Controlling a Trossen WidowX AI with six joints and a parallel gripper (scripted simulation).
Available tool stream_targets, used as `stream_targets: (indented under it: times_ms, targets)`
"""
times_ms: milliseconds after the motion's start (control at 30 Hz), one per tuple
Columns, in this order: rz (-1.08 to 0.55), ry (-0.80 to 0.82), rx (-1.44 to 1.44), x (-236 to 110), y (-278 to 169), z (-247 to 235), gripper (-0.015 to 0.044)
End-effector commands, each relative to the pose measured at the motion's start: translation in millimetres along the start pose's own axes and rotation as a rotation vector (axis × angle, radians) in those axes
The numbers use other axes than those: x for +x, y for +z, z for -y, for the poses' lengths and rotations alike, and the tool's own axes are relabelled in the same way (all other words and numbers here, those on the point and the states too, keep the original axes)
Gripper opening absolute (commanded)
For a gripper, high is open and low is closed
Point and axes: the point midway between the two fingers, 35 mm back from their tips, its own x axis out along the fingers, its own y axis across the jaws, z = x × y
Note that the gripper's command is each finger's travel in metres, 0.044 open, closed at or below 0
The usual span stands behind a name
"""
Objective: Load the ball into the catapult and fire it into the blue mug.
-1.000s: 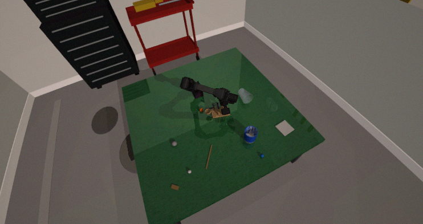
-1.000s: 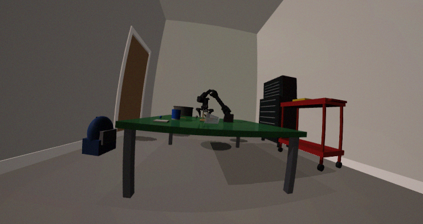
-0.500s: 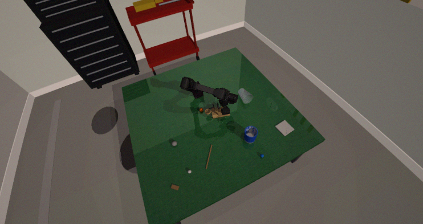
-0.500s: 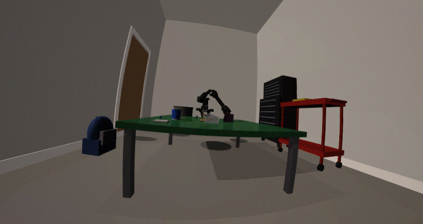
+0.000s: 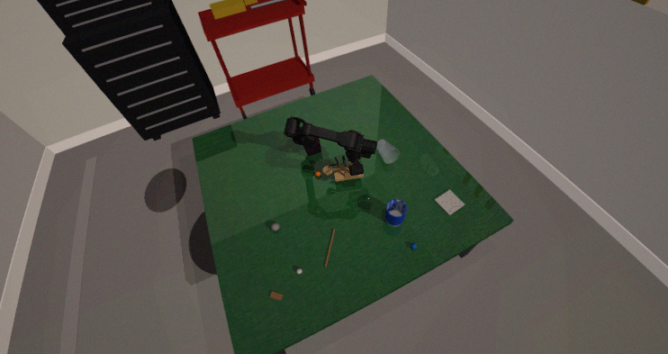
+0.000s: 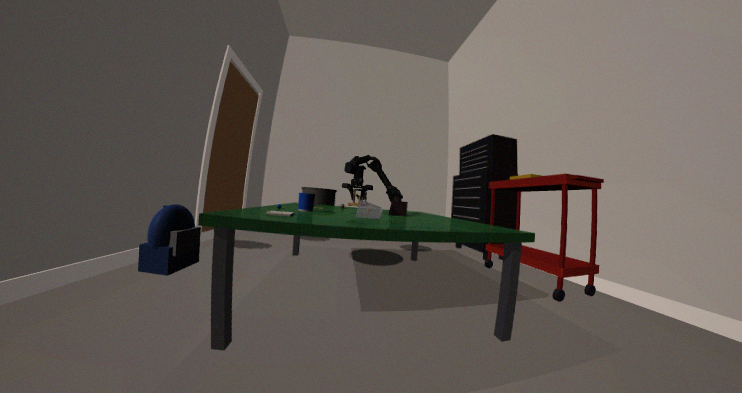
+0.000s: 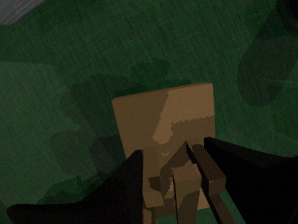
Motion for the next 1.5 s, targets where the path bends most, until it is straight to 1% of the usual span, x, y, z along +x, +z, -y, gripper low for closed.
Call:
stream_targets:
  times_ms: [0,533,867,1167,1467]
  targets:
    - [0.001,0.006,0.099,-3.2,-1.4,0.5,0.0]
    - [-0.005,0.003,0.649,-1.3,-2.7,6.6,0.0]
    - [-0.008,-0.001,0.986,-0.1,-10.2,22.7,0.0]
    - [-0.009,-0.002,1.009,0.3,-13.7,26.5,0.0]
    - [-0.008,-0.002,1.009,13.7,-13.5,27.4,0.0]
